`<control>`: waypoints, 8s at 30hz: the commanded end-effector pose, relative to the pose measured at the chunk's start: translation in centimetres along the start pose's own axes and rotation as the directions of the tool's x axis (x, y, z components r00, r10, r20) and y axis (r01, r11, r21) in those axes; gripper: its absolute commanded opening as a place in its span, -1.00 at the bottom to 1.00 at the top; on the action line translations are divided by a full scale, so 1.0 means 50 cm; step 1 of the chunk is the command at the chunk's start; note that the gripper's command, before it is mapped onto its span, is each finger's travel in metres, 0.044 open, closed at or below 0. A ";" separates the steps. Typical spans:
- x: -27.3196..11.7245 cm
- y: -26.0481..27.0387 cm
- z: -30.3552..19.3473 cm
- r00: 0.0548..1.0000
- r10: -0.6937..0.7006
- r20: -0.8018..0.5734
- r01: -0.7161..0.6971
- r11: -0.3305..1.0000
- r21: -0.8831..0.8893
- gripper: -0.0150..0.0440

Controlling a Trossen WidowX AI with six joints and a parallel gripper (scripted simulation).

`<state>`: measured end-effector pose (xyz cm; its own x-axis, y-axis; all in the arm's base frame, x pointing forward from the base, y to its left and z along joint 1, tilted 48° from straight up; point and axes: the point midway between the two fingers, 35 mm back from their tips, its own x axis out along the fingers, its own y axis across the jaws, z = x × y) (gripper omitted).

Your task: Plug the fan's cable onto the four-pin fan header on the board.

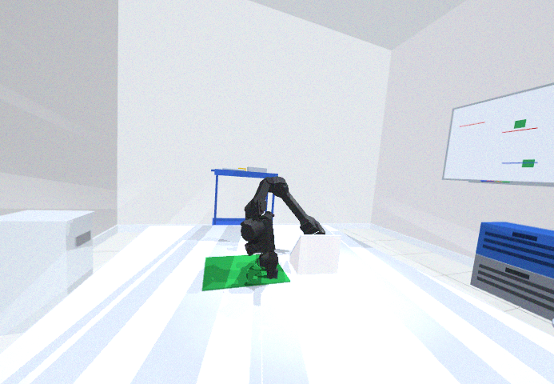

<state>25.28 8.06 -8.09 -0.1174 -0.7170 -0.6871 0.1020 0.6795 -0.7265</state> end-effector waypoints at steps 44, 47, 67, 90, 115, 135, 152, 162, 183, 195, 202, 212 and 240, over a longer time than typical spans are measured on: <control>-0.015 0.001 -0.002 1.000 0.000 0.000 0.000 1.000 -0.001 -0.49; -0.033 0.002 -0.004 1.000 0.000 0.000 0.000 1.000 -0.002 -0.49; -0.131 -0.002 -0.018 1.000 -0.001 0.002 0.001 0.999 -0.044 -0.49; -0.166 -0.030 0.117 0.997 0.025 0.069 0.018 0.826 -0.564 -0.49; -0.189 -0.099 0.256 0.990 0.017 0.139 0.123 0.373 -0.920 -0.49; -0.195 -0.166 0.339 0.984 -0.010 0.179 0.179 -0.003 -0.984 -0.49; -0.156 -0.165 0.329 0.985 0.164 0.058 0.064 -0.027 -0.998 -0.49; -0.135 -0.164 0.323 0.955 0.295 -0.011 0.005 -0.052 -0.999 -0.49; -0.112 -0.163 0.319 0.822 0.561 -0.097 -0.045 -0.105 -0.993 -0.49; -0.110 -0.168 0.322 0.709 0.697 -0.108 -0.031 -0.122 -0.992 -0.49; -0.111 -0.173 0.325 0.634 0.766 -0.102 -0.011 -0.124 -0.992 -0.49; -0.116 -0.184 0.331 0.519 0.851 -0.080 0.031 -0.113 -0.993 -0.49; -0.139 -0.236 0.350 0.194 0.980 0.032 0.179 -0.003 -0.984 -0.49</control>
<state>42.37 2.37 5.16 0.1040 0.5045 -0.8571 -0.9940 0.0244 -0.1063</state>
